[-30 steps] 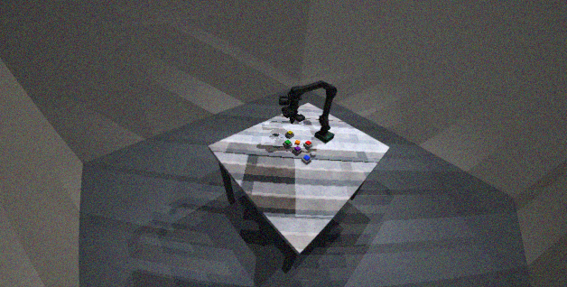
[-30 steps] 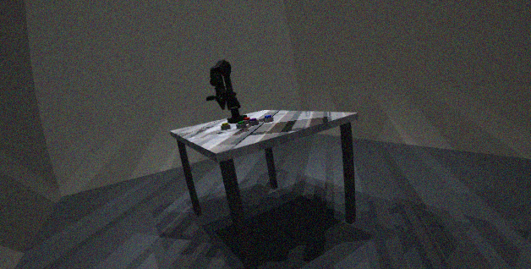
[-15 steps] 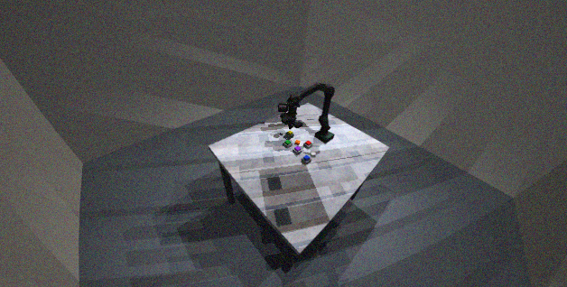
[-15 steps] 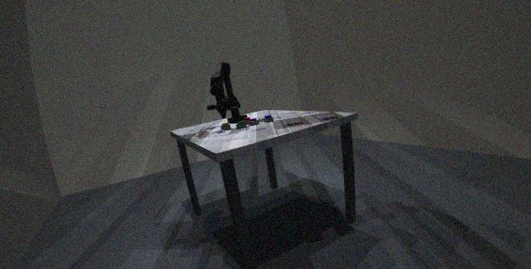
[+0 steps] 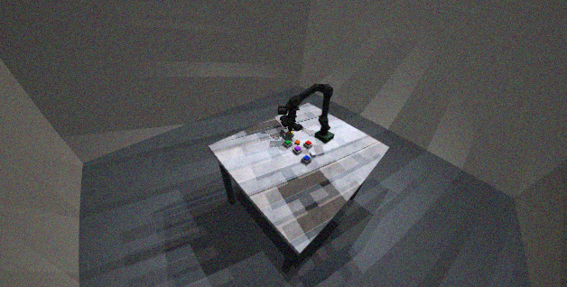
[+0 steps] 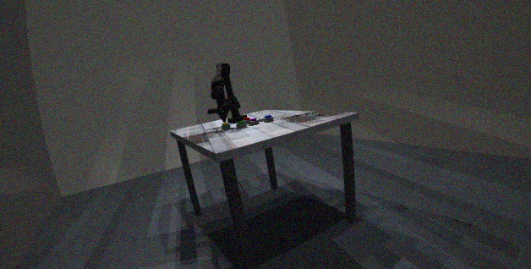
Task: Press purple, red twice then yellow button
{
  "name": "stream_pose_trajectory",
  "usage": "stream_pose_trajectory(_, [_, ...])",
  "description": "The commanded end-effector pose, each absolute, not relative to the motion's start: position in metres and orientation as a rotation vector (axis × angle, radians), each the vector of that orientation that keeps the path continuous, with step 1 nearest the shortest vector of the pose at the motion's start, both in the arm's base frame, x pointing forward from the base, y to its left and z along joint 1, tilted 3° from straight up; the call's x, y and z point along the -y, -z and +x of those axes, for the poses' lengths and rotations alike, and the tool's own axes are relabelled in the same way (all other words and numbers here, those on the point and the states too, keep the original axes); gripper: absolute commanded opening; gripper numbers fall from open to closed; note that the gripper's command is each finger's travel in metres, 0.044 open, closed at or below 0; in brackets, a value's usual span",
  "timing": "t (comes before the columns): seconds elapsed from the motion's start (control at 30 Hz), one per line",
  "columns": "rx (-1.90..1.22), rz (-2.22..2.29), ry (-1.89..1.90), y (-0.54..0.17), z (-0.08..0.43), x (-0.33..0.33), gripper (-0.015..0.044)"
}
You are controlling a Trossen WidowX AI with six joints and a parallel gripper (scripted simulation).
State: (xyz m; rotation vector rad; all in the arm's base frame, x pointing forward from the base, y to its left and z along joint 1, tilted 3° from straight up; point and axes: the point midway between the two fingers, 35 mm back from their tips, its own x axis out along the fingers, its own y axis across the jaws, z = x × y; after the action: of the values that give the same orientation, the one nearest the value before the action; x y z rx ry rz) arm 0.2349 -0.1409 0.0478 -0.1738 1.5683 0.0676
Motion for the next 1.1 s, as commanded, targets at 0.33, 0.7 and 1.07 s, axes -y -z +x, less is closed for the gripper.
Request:
stream_pose_trajectory(0.33, [-1.577, -0.174, -0.072, -0.036, 0.232, 0.141, 0.0020])
stream_pose_trajectory(0.7, [-1.577, -0.174, -0.072, -0.036, 0.232, 0.141, 0.0020])
stream_pose_trajectory(1.07, [-1.577, -0.174, -0.072, -0.069, 0.233, 0.138, 0.0020])
